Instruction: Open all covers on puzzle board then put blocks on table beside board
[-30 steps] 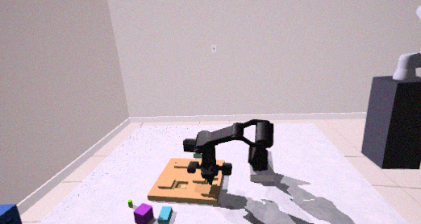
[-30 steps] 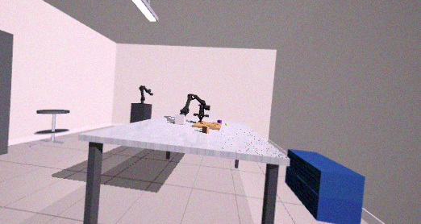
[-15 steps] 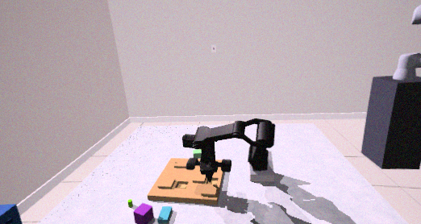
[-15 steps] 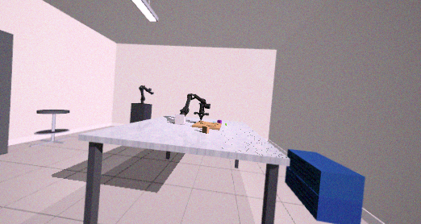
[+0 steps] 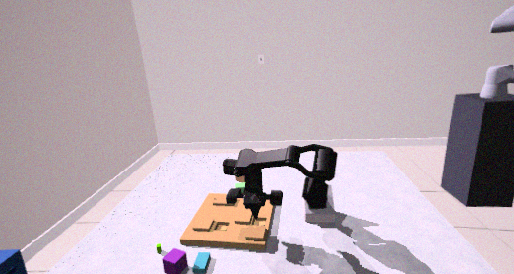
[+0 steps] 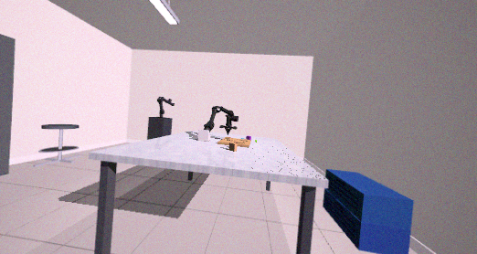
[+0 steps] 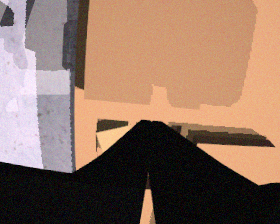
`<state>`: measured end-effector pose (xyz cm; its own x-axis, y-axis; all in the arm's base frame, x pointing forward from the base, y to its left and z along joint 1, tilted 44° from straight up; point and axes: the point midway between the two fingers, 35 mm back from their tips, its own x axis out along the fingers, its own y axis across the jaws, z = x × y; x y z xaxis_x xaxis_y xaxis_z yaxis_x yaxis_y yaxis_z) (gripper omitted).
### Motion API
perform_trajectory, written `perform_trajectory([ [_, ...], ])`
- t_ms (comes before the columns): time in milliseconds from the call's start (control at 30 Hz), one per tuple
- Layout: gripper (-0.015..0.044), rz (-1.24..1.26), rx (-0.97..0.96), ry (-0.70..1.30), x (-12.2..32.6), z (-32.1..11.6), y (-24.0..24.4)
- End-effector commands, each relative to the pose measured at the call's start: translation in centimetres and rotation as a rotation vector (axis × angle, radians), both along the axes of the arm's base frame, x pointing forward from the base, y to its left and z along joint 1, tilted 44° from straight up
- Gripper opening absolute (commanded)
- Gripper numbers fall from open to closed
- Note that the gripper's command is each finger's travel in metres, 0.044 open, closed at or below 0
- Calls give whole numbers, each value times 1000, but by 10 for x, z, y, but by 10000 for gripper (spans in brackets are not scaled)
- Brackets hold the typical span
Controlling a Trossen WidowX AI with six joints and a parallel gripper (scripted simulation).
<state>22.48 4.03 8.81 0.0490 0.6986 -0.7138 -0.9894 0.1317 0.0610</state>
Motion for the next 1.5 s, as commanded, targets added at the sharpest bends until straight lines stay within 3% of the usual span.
perform_trajectory([
  [0, 0, 5, -5, -1, -1, 5, -4],
  [167, 0, 0, 0, 0, 3, 4, -5],
  [767, 0, 5, -5, -6, 85, -15, -50],
  [1467, 0, 5, -5, -6, 86, -16, -51],
])
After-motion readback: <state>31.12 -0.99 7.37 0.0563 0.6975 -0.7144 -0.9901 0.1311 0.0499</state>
